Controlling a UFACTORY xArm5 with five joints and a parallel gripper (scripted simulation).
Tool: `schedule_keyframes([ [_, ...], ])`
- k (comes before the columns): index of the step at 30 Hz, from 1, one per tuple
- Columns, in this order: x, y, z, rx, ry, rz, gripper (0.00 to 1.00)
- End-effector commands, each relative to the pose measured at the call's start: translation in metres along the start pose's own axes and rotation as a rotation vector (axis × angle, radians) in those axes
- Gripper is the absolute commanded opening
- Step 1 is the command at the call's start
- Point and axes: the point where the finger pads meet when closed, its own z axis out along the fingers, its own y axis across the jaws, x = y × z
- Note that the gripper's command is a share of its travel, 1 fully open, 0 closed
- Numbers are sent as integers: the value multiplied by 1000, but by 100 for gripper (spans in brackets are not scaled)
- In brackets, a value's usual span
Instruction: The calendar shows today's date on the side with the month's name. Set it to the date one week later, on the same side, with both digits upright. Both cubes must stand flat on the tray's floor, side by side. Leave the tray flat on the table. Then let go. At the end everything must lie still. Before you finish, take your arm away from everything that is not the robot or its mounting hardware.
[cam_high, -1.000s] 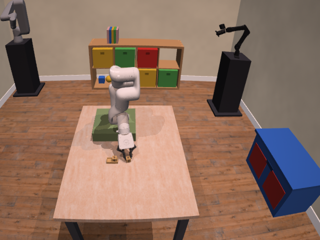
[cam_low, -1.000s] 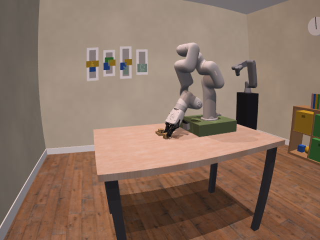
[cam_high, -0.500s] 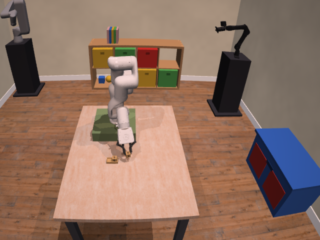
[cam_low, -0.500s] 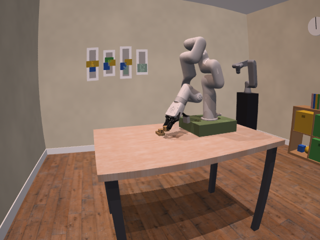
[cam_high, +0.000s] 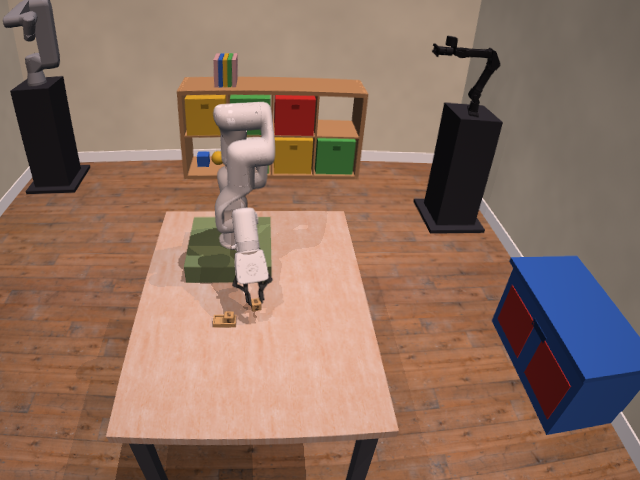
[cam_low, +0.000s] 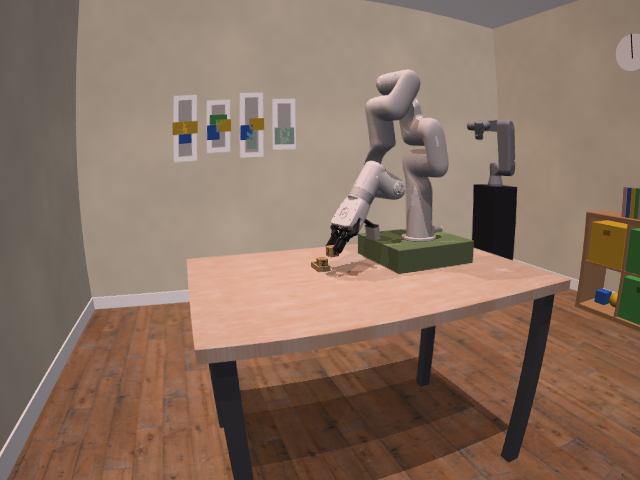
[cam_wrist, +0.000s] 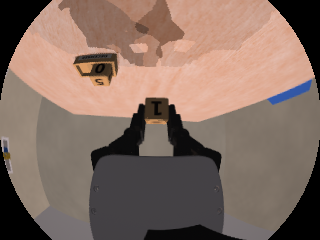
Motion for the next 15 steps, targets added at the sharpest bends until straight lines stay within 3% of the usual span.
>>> schedule_keyframes([
  [1,-1,0,0,0,-2,0,27],
  [7,-1,0,0,0,14,0,27],
  [15,-3,0,0,0,121,0,27],
])
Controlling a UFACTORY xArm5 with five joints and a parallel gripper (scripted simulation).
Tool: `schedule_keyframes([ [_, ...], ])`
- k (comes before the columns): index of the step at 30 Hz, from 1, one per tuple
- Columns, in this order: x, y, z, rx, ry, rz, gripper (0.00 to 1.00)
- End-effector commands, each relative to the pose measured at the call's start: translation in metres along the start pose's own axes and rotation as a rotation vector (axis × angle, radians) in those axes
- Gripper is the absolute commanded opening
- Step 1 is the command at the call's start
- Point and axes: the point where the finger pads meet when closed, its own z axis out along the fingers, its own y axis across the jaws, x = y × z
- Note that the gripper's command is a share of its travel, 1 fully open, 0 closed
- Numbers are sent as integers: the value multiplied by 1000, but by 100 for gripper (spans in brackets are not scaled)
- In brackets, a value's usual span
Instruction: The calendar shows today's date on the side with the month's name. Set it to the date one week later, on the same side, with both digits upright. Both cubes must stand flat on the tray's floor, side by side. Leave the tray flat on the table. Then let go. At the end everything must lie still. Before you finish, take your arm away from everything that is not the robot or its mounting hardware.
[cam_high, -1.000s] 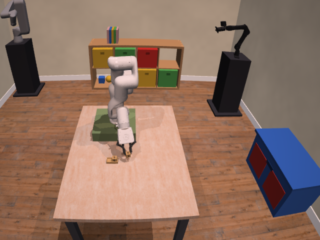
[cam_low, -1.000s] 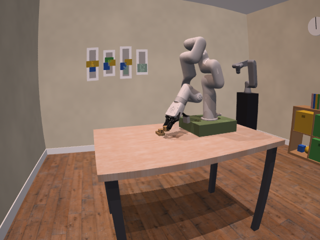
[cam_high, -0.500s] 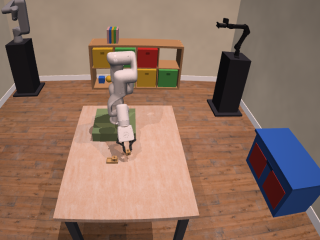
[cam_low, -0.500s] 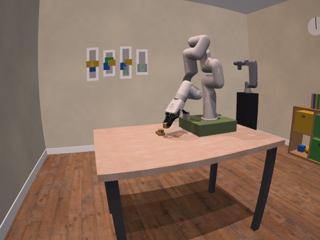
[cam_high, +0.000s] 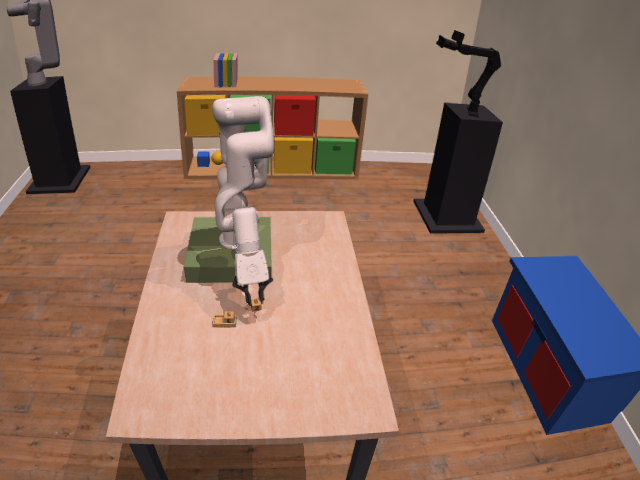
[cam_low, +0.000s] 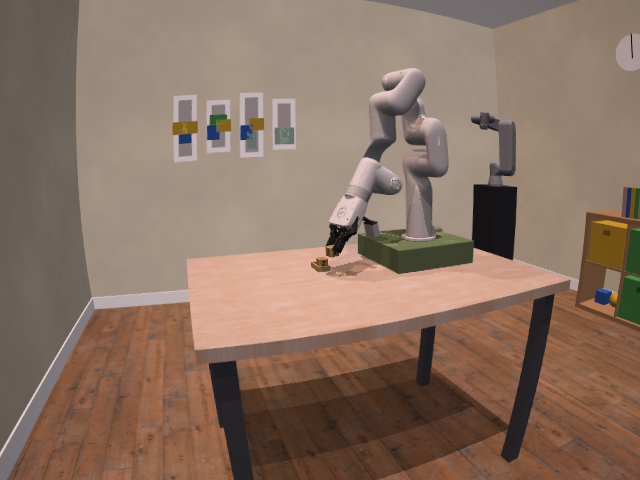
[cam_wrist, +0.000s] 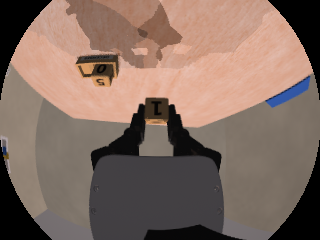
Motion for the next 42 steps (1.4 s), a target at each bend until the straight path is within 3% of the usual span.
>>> schedule_keyframes([
  [1,-2,0,-1,0,54,0,27],
  [7,-2,0,-1,0,60,0,27],
  [15,-5,0,-1,-1,177,0,27],
  [22,-6,0,-1,-1,194,0,27],
  [28,-8,0,0,-1,302,0,27],
  [33,-9,0,-1,-1,327,0,27],
  [37,-11,0,0,-2,409,1,27],
  [39,-11,0,0,-2,409,1,27],
  [42,-11,0,0,-2,449,1,27],
])
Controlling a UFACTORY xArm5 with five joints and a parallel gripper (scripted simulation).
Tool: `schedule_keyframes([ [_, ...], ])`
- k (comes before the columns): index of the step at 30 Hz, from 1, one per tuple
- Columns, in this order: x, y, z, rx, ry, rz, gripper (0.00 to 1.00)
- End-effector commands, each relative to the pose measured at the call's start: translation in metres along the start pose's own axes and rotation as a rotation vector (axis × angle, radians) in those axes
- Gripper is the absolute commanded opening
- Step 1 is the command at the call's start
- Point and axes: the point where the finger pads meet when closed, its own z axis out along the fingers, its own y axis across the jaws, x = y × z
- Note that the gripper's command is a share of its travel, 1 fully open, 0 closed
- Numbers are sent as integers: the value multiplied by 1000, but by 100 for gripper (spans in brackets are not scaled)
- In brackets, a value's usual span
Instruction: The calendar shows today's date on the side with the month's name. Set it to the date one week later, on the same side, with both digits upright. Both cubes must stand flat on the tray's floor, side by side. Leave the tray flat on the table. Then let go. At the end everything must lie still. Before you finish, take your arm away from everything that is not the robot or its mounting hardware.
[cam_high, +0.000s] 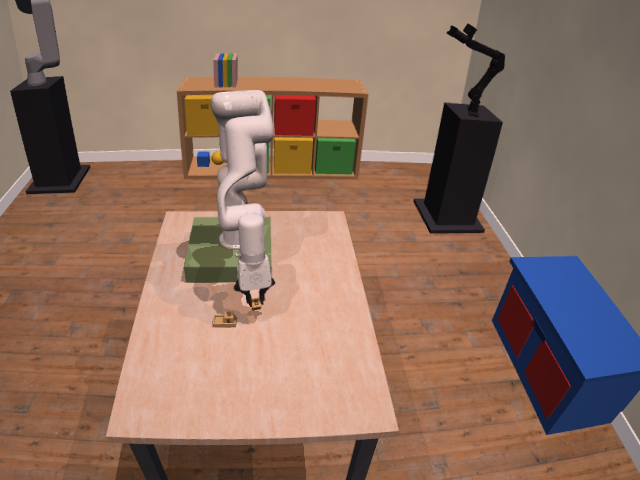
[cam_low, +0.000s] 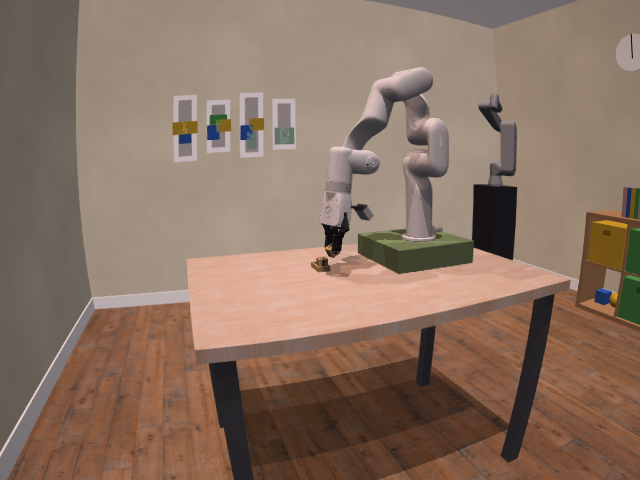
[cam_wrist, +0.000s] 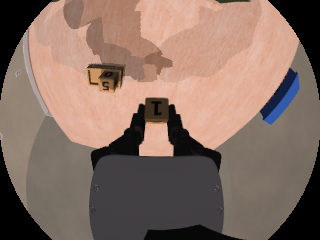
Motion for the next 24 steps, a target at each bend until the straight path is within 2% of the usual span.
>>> schedule_keyframes([
  [1,-2,0,-1,0,43,0,27],
  [3,-2,0,0,0,53,0,27],
  [8,-5,1,0,-1,164,1,27],
  [14,-5,1,0,0,184,1,27],
  [19,-8,2,0,0,295,1,27],
  [22,-8,2,0,0,307,1,27],
  [24,-9,2,1,0,341,1,27],
])
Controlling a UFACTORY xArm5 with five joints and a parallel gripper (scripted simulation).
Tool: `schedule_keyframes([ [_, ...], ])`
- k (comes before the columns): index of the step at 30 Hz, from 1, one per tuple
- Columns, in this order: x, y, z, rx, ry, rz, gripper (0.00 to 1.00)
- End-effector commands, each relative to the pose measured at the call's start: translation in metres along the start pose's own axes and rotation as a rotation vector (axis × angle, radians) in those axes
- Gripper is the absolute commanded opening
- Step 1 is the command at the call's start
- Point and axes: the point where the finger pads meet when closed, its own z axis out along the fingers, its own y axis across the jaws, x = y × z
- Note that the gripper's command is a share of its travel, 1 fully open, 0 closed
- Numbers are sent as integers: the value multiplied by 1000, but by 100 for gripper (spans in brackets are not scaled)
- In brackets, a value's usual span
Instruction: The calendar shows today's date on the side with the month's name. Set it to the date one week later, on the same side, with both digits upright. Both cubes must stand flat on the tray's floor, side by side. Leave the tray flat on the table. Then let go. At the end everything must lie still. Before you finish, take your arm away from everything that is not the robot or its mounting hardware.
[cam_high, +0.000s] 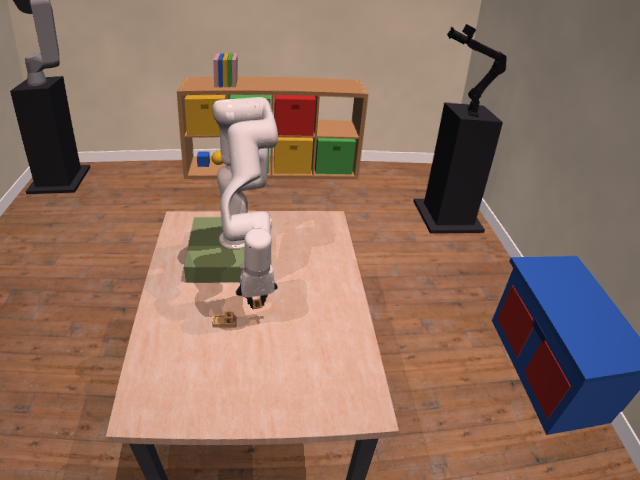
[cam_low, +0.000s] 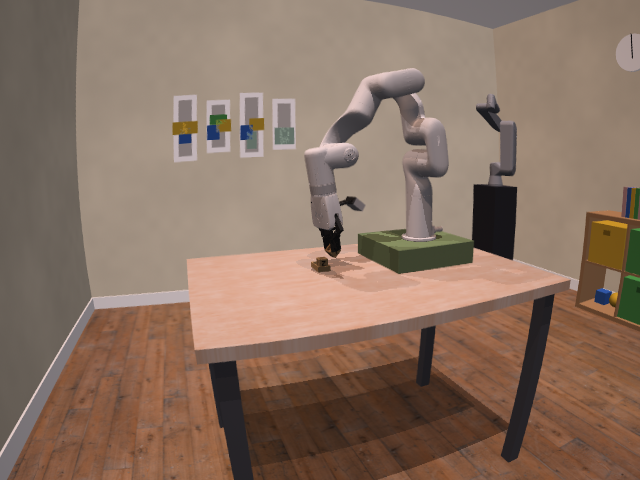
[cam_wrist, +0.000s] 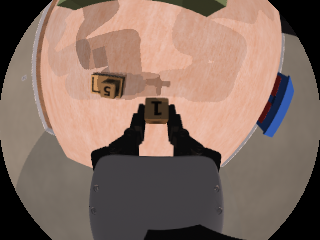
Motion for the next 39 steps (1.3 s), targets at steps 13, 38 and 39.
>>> schedule_keyframes([
  [13,-6,0,0,1,257,1,27],
  [38,-13,0,4,2,627,1,27],
  [39,-14,0,4,2,649,1,27],
])
